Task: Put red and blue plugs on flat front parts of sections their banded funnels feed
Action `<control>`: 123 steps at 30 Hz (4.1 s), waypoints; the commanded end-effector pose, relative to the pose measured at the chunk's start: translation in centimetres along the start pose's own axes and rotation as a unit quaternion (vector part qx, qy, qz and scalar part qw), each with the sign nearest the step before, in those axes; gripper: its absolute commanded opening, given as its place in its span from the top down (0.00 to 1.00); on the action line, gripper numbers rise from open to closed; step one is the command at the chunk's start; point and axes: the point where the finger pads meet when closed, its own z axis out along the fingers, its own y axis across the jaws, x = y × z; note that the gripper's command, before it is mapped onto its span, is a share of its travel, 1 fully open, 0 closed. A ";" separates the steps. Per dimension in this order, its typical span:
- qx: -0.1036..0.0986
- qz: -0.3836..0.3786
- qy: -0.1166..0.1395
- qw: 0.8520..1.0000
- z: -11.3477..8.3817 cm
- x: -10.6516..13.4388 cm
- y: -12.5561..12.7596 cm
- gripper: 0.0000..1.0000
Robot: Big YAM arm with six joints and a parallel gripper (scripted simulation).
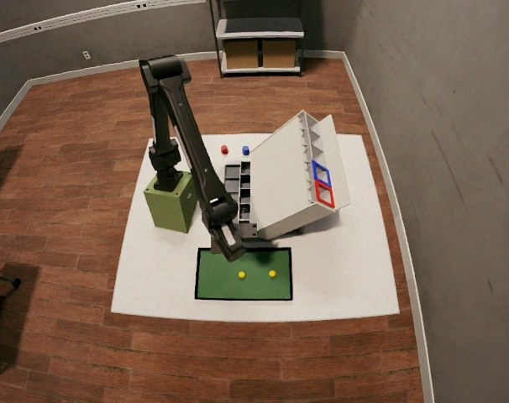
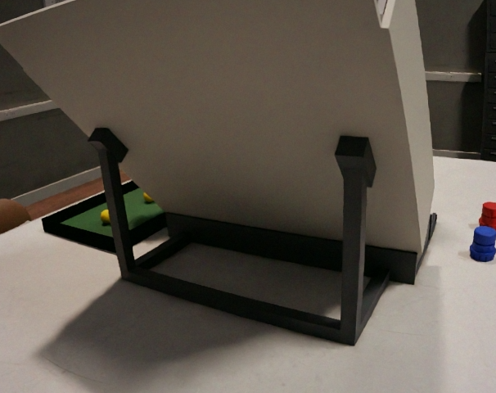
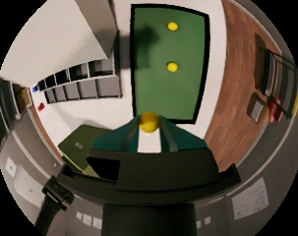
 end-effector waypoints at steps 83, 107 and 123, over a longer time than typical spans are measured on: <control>0.011 0.002 -0.008 1.000 -18.8 -28.5 12.8 1.00; 0.010 0.005 -0.008 1.000 -18.9 -32.6 12.5 1.00; 0.010 0.004 -0.008 1.000 -18.9 -32.6 12.5 1.00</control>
